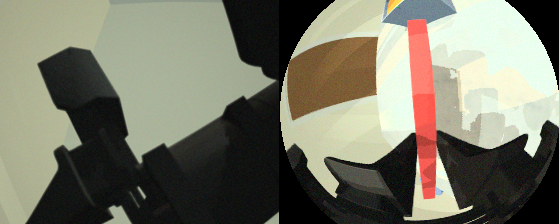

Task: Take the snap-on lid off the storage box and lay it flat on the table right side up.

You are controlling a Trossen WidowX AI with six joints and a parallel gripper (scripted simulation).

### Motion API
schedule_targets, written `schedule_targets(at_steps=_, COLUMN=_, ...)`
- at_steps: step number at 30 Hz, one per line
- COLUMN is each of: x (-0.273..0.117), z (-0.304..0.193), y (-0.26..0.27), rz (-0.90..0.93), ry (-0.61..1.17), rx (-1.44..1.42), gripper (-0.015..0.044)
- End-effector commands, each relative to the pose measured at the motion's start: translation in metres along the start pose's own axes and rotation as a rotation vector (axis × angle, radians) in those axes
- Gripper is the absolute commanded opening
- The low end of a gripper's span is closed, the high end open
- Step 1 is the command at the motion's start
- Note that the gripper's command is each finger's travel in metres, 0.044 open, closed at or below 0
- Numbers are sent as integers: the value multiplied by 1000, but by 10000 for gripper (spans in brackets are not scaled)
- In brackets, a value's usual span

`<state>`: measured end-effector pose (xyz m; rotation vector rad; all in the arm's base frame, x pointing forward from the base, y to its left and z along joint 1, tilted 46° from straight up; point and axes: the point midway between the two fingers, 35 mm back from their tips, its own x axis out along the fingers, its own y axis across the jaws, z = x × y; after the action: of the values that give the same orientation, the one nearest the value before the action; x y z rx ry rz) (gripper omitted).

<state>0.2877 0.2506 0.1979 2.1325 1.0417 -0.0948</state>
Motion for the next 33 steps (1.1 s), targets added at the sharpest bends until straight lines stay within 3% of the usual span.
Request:
schedule_targets(at_steps=1, x=4, z=2, y=-4, rz=-4, ry=-8, rx=8, gripper=0)
schedule_targets(at_steps=33, x=20, z=3, y=-24, rz=-4, ry=-8, rx=9, gripper=0)
